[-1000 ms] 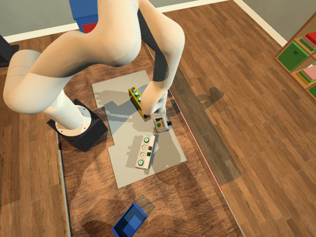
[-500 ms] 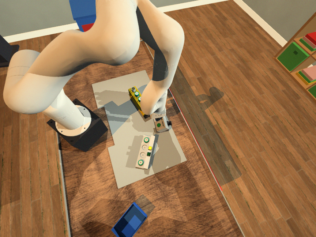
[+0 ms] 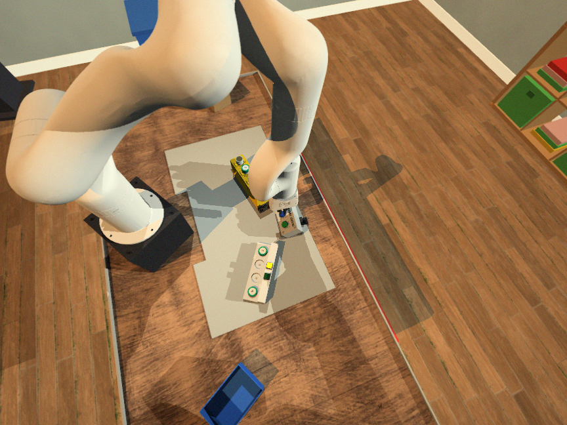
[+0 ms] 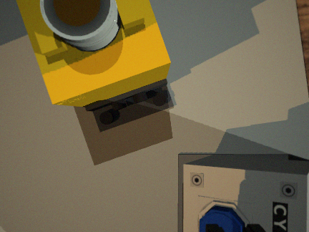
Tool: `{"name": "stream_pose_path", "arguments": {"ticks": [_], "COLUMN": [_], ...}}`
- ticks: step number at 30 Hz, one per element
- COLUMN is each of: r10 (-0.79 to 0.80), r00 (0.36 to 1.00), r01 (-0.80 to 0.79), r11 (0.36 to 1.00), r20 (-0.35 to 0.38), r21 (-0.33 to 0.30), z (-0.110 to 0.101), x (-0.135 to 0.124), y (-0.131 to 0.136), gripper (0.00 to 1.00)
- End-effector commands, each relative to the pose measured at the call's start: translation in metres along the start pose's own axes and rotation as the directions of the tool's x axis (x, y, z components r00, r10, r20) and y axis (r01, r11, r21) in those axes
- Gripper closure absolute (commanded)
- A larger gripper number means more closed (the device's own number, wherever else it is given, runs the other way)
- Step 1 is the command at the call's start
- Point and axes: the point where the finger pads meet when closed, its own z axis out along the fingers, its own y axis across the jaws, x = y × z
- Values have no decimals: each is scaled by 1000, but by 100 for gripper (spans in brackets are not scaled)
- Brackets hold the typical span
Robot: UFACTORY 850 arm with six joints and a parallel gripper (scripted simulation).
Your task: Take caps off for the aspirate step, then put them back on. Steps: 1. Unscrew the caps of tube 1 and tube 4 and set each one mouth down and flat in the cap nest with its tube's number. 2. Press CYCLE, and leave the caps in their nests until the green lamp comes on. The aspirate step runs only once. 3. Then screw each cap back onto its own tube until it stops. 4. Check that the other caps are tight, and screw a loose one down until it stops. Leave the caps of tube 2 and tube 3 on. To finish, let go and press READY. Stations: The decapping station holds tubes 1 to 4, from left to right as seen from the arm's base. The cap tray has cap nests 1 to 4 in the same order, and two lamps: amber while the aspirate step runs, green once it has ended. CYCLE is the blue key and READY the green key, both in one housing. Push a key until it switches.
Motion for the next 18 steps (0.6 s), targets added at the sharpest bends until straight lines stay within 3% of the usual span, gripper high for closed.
{"name": "stream_pose_path", "arguments": {"ticks": [1,5,7,12,13,14,15,16,17,18], "r10": [-244,-318,-475,-616,-679,-679,-738,-738,-791,-791], "r00": [970,948,880,788,734,734,675,675,611,611], "r01": [244,318,475,616,679,679,738,738,791,791], "r11": [970,948,880,788,734,734,675,675,611,611], "r20": [2,1,-1,-2,-3,-3,-4,-4,-5,-5], "r21": [10,10,10,10,10,10,10,10,9,9], "z": [1,1,3,4,5,5,5,5,6,6], "x": [-25,-33,-49,-66,-74,-74,-82,-82,-91,-91], "y": [-2,-3,-5,-7,-8,-8,-9,-9,-10,-10], "gripper": [0,0,0,0,0,0,0,0,0,0]}}
